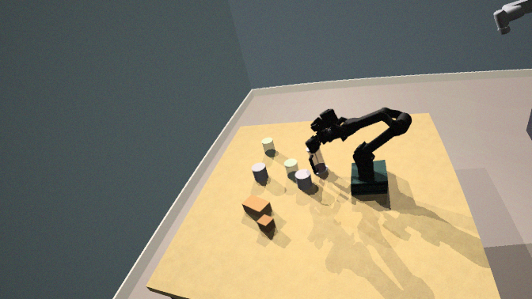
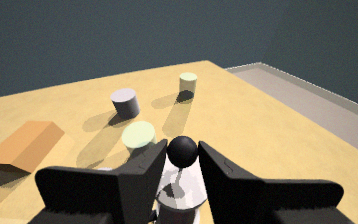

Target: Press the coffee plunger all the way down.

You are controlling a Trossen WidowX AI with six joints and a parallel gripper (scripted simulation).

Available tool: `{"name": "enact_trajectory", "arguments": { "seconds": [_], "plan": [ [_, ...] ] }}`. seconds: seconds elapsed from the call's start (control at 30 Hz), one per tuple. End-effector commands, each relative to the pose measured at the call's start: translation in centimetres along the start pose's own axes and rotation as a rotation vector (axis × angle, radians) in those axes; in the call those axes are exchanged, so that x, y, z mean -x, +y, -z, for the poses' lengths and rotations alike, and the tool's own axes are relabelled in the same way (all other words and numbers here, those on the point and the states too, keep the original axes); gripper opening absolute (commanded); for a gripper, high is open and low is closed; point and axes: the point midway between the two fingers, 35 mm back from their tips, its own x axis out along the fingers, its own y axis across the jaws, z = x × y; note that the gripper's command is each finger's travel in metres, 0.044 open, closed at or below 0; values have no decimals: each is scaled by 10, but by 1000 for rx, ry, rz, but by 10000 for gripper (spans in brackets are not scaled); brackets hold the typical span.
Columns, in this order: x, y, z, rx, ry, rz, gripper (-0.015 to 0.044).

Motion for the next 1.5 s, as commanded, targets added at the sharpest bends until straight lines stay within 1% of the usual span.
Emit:
{"name": "enact_trajectory", "arguments": {
  "seconds": [0.0, 0.4, 0.43, 0.6, 0.7, 0.83, 1.47],
  "plan": [
    [0, 0, 1, 0, 2, 0, 118],
    [0, 0, 1, 0, 2, 0, 433],
    [0, 0, 1, 0, 2, 0, 440],
    [8, 1, -9, 0, 5, 0, 440],
    [29, 2, -28, 2, 13, 0, 440],
    [69, 1, -49, 4, 24, 1, 440],
    [70, 1, -48, 4, 25, 1, 440]
  ]
}}
